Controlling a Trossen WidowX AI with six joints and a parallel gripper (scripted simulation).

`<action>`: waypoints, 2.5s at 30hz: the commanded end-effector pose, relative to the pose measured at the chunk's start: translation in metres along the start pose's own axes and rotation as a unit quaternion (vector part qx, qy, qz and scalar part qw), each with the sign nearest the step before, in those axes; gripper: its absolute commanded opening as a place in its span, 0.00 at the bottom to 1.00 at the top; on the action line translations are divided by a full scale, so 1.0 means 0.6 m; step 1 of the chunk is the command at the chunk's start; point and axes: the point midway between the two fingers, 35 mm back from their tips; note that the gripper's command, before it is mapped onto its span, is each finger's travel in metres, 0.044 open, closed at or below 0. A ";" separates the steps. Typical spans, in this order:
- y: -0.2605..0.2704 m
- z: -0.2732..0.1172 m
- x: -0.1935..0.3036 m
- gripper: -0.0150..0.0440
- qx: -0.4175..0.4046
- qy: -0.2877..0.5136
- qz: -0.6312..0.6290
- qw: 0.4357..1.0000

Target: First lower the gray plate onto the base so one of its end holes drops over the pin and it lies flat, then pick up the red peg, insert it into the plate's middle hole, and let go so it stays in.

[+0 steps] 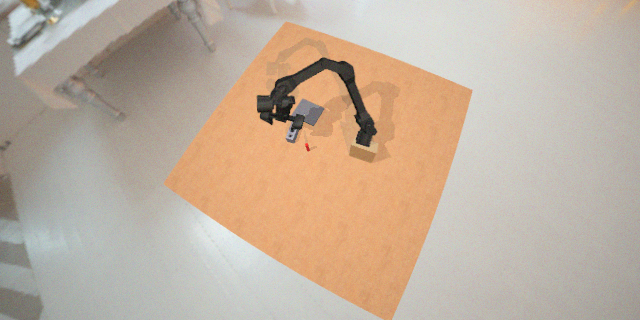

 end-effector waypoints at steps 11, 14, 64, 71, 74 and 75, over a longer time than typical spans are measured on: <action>-0.045 0.126 -0.079 1.00 0.089 -0.070 0.047 0.992; -0.045 0.126 -0.079 1.00 0.089 -0.070 0.047 0.992; -0.067 0.248 -0.099 0.82 0.089 -0.072 0.047 0.992; -0.067 0.248 -0.099 0.51 0.089 -0.072 0.047 0.992; -0.067 0.248 -0.099 0.44 0.089 -0.072 0.047 0.992; -0.067 0.248 -0.099 0.43 0.089 -0.072 0.047 0.992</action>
Point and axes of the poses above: the point midway between the two fingers, 35 mm back from their tips, its own z axis out along the fingers, its own y axis across the jaws, x = y × z, and after that the axes turned 6 degrees about z, right-handed
